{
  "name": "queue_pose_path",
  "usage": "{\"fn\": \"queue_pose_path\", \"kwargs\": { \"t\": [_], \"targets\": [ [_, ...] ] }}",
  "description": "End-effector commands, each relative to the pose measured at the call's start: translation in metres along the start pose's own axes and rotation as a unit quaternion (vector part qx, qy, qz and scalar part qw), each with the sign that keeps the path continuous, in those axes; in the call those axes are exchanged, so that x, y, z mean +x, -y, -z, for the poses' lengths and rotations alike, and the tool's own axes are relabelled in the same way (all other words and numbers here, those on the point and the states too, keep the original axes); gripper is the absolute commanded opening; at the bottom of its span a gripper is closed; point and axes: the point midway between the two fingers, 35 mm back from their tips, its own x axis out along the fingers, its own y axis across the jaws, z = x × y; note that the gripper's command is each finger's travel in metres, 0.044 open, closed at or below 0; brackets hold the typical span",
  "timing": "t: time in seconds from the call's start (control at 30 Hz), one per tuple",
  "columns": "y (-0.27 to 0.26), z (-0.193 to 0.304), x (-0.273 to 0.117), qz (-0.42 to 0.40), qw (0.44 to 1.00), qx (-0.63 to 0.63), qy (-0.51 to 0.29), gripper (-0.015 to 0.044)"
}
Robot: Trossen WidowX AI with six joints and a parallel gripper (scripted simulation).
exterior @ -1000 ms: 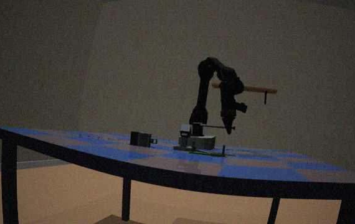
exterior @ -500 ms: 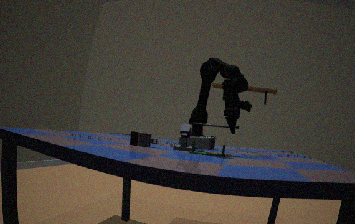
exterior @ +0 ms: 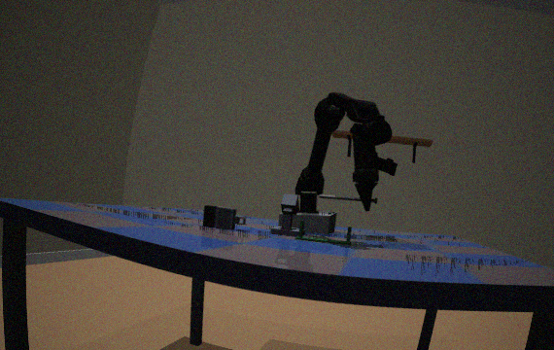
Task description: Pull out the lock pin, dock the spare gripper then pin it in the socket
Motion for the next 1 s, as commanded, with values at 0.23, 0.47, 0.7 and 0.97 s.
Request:
{"fn": "queue_pose_path", "kwargs": {
  "t": [0.23,0.47,0.7,0.97],
  "targets": [
    [0.003,0.002,0.015,0.002,1.0,0.002,0.001,0.0],
    [0.003,0.003,0.025,0.004,1.0,0.001,0.002,0.0],
    [0.004,0.005,0.035,0.005,1.0,0.001,0.002,0.0],
    [0.004,0.006,0.046,0.006,1.0,0.001,0.003,0.0]
  ]
}}
